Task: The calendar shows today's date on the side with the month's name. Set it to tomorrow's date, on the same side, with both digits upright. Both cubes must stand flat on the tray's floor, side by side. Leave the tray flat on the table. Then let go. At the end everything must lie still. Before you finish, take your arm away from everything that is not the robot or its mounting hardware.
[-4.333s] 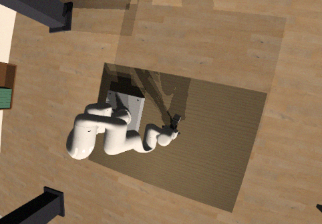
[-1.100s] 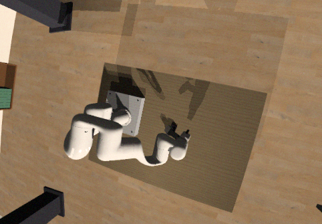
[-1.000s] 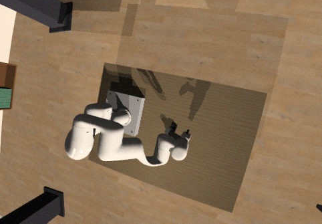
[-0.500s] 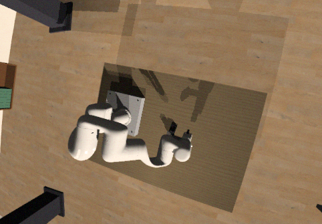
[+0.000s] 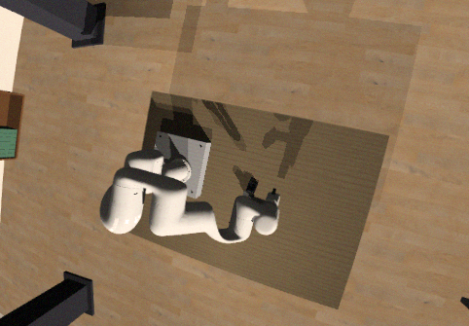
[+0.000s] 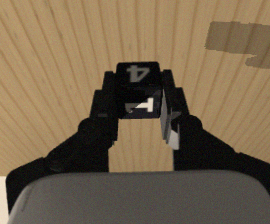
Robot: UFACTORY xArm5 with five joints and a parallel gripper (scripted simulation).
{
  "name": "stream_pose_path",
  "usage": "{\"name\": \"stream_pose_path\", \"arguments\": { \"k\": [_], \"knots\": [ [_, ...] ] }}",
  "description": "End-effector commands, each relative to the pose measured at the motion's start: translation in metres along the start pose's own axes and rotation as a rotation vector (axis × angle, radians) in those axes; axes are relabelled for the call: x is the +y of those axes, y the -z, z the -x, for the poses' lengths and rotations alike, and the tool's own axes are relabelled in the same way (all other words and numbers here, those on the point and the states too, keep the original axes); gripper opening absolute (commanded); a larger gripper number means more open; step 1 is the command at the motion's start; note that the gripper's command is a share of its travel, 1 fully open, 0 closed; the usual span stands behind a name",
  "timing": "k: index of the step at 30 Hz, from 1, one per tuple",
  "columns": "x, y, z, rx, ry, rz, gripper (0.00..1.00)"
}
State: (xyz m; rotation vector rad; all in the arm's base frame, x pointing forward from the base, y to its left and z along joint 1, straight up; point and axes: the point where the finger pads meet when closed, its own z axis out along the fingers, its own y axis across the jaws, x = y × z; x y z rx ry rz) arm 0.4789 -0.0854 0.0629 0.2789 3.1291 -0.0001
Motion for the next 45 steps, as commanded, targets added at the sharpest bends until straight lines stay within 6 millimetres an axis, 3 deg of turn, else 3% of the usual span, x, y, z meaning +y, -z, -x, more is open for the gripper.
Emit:
{"name": "stream_pose_path", "arguments": {
  "k": [1, 4, 18, 27, 45],
  "knots": [
    [0.000, -0.011, 0.001, -0.003, 0.000, 0.000, 0.27],
    [0.000, -0.015, 0.001, -0.003, 0.000, 0.000, 0.27],
    [-0.001, -0.078, 0.002, -0.003, 0.000, 0.000, 0.27],
    [-0.001, -0.090, 0.002, -0.003, 0.000, 0.000, 0.27],
    [-0.001, -0.090, 0.002, -0.003, 0.000, 0.000, 0.27]
  ]
}}
